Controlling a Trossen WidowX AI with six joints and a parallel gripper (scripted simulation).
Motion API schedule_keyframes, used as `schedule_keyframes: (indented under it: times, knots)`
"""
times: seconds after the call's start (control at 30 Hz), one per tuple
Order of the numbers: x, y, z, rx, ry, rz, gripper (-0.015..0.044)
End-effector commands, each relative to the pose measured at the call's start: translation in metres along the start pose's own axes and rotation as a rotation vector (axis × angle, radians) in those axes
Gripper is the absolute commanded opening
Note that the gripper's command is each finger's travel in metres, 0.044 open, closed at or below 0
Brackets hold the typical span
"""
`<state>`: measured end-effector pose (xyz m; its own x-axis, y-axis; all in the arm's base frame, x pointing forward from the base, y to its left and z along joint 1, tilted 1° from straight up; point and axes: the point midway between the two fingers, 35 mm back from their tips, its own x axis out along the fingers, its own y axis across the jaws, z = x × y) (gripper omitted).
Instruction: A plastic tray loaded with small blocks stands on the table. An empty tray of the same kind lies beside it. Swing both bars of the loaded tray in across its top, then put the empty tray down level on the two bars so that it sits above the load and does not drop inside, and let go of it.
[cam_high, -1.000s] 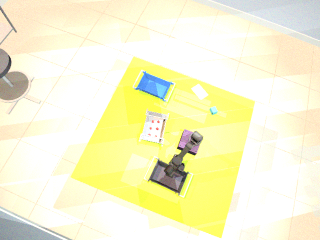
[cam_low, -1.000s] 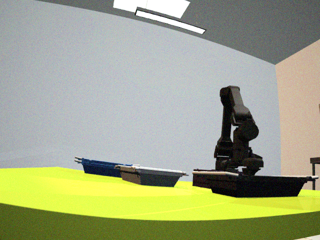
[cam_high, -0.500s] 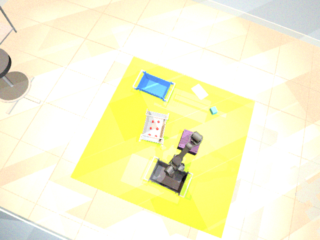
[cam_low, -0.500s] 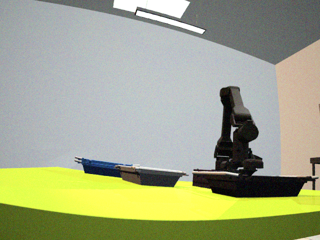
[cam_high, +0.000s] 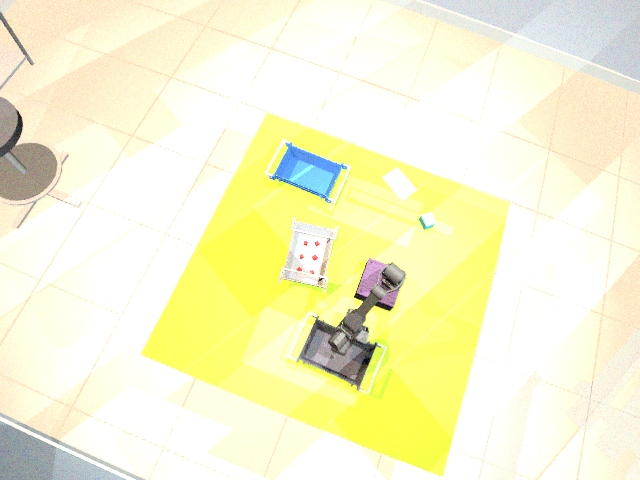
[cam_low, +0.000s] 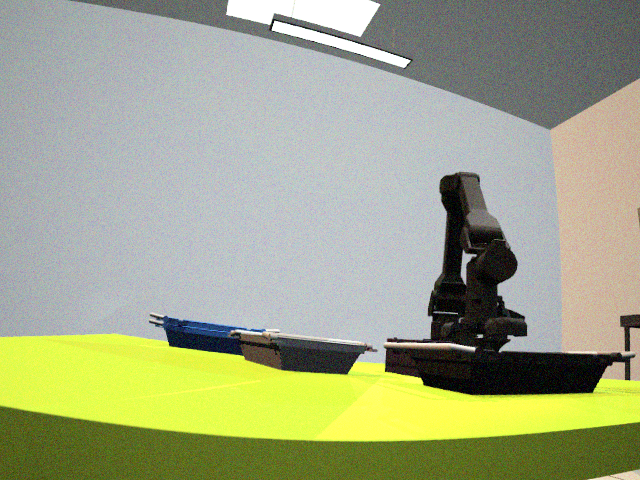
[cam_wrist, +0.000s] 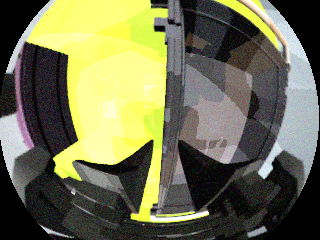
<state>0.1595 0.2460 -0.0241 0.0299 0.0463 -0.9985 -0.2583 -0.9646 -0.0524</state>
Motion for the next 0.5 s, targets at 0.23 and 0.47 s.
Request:
schedule_keyframes:
  times: [0.23, 0.47]
  knots:
    - [0.0008, 0.0024, 0.0002, 0.003, 0.001, 0.009, 0.0088]
    - [0.0008, 0.0024, 0.0002, 0.003, 0.001, 0.009, 0.0041]
